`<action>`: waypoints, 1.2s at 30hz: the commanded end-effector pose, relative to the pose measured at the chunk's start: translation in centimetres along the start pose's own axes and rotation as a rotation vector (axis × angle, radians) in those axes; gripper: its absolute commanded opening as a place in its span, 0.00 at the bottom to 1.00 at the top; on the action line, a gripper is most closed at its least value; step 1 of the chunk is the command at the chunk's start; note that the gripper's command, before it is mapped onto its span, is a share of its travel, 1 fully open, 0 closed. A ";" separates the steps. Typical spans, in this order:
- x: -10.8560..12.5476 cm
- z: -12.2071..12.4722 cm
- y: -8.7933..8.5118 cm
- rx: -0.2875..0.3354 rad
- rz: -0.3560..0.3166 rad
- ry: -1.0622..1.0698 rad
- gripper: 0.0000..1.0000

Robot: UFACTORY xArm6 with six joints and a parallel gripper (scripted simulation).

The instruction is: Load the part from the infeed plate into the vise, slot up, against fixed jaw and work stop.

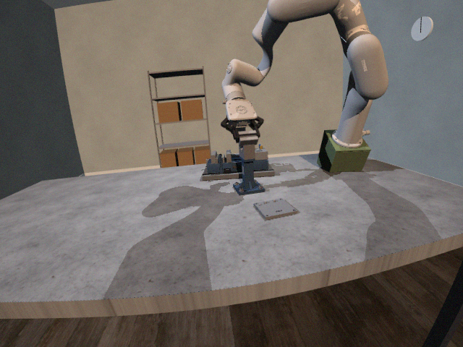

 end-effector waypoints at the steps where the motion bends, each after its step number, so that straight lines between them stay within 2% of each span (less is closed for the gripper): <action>1: 0.0 -0.1 0.0 -0.002 0.001 -0.003 0.00; 36: -1.0 -0.5 0.6 -0.002 0.001 -0.003 0.00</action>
Point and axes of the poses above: the point where the finger pads meet when closed, its own y axis out along the fingers, its own z axis across the jaws, x = y × z, the point moved 9 cm from there along -y, back along the fingers, and after that the axes turned 11 degrees about y, right-handed, at the moved point
